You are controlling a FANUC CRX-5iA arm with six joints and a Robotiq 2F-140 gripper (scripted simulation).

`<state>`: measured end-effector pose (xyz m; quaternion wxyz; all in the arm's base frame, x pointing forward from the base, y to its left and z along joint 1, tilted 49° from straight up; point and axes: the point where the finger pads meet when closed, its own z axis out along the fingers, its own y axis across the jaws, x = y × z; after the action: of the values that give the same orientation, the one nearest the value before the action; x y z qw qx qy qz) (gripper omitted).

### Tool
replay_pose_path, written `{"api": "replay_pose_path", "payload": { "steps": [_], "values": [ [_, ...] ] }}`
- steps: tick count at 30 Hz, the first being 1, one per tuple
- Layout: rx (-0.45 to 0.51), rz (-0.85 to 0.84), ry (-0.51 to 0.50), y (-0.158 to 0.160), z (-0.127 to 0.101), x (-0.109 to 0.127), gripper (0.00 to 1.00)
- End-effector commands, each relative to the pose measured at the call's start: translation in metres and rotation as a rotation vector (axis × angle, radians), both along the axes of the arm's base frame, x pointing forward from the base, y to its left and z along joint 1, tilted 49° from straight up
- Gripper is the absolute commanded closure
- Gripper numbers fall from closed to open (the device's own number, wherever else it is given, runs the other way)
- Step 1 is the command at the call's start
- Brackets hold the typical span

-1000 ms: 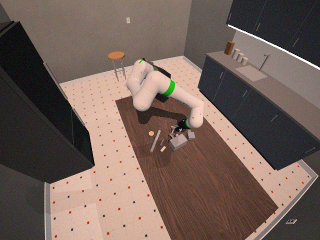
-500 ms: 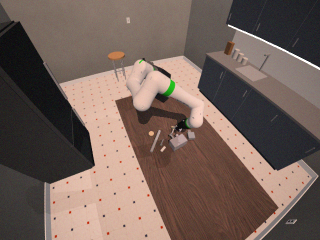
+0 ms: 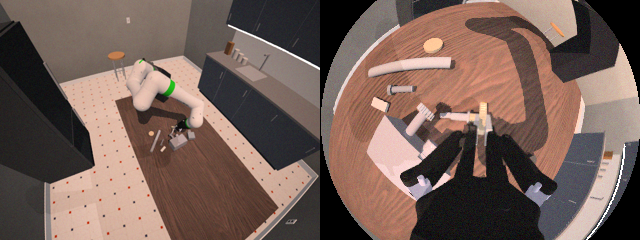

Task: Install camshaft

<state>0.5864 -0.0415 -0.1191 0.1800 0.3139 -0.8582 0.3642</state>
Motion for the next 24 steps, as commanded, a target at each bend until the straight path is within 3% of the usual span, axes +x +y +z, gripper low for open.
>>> {"api": "replay_pose_path", "payload": {
  "steps": [1, 24],
  "values": [
    [0.0, 0.001, -0.001, 0.0009, 0.0005, 0.0005, 0.86],
    [0.0, 0.001, -0.001, 0.0058, 0.0058, -0.0032, 0.86]
  ]
}}
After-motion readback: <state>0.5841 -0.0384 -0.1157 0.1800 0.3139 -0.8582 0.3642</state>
